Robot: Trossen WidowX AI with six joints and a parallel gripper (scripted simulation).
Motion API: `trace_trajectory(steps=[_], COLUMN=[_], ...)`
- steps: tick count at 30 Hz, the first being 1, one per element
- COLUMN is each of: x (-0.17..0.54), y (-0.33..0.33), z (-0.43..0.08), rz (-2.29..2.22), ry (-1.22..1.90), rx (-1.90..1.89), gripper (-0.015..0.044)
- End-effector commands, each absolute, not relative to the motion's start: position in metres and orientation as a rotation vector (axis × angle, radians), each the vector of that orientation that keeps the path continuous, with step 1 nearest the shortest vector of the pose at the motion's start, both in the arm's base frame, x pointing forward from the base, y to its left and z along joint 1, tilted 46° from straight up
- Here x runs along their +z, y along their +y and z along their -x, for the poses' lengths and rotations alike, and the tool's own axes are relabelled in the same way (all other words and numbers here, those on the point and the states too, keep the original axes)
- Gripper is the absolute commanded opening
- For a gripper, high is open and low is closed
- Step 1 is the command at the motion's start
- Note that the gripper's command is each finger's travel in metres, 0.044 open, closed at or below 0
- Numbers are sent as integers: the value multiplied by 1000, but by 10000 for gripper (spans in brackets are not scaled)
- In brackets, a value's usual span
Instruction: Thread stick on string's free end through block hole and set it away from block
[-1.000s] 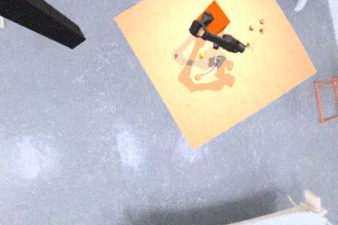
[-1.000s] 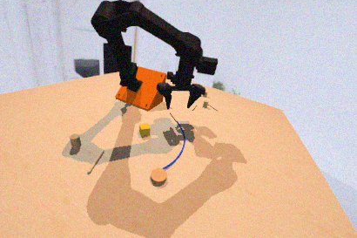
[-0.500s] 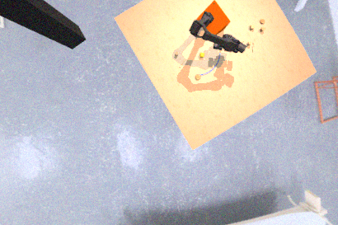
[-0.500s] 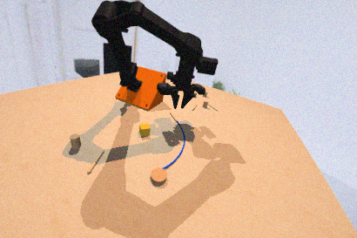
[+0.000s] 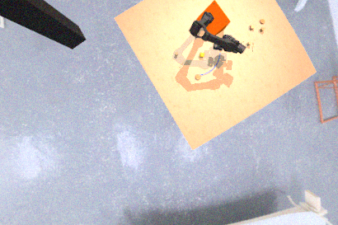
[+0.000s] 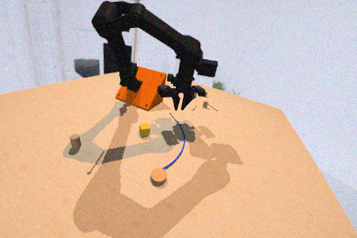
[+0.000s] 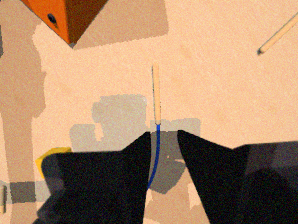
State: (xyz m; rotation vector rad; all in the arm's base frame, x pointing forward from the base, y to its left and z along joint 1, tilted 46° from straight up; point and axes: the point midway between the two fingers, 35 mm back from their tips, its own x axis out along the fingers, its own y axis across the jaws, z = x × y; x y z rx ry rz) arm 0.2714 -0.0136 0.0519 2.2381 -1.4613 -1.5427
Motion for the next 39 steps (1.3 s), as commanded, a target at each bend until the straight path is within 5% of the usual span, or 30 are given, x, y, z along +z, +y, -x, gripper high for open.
trace_trajectory(steps=[1,34,39], x=[47,17,17], y=[-19,-52,-51], z=[-271,-272,-272], rz=[-2230,-2228,-2233], ry=[-1462,-1464,-1466], rx=[-1543,-1539,-1541], gripper=[124,124,0])
